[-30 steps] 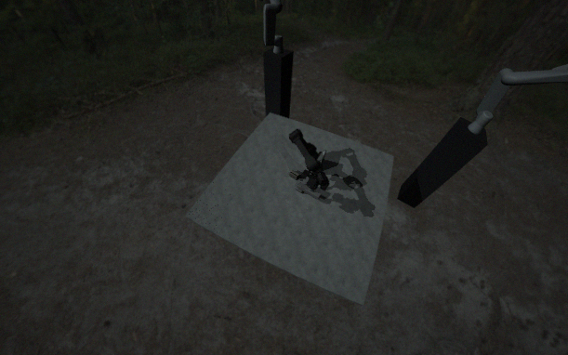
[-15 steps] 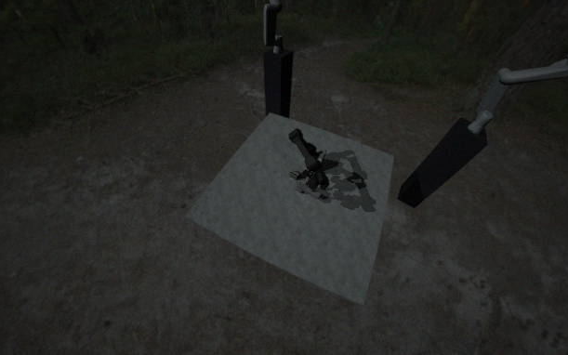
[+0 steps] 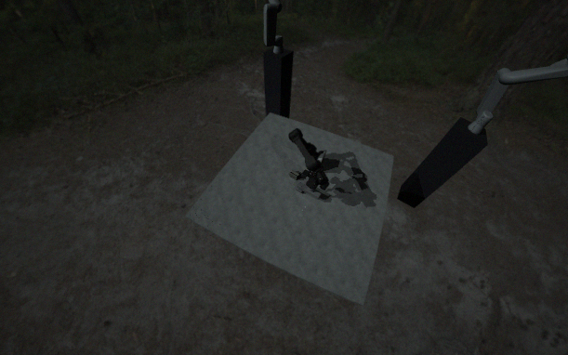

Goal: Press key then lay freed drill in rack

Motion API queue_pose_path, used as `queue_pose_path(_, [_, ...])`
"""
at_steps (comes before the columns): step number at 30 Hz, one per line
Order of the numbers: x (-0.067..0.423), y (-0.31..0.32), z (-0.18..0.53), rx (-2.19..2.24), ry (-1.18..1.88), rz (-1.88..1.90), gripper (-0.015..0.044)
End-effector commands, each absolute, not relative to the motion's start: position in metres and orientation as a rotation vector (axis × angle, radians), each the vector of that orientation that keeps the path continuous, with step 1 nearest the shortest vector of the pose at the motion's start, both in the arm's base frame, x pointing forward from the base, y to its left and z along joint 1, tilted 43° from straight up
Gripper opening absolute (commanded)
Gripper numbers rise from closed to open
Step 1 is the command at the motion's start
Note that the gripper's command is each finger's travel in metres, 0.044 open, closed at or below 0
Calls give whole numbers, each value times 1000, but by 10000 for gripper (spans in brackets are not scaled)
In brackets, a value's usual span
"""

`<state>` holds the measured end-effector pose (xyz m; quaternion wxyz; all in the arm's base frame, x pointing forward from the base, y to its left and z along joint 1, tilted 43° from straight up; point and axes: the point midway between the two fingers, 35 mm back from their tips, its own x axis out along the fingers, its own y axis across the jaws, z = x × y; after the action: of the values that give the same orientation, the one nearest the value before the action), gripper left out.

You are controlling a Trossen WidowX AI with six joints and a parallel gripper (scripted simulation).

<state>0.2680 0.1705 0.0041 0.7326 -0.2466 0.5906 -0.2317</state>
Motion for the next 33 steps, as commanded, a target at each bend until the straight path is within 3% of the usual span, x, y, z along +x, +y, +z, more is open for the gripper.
queue_pose_path(1, [265,158,-12,-562,1334,-536,0])
queue_pose_path(31, [267,151,-22,-563,1334,-536,0])
queue_pose_path(33, [267,155,-18,-562,1334,-536,53])
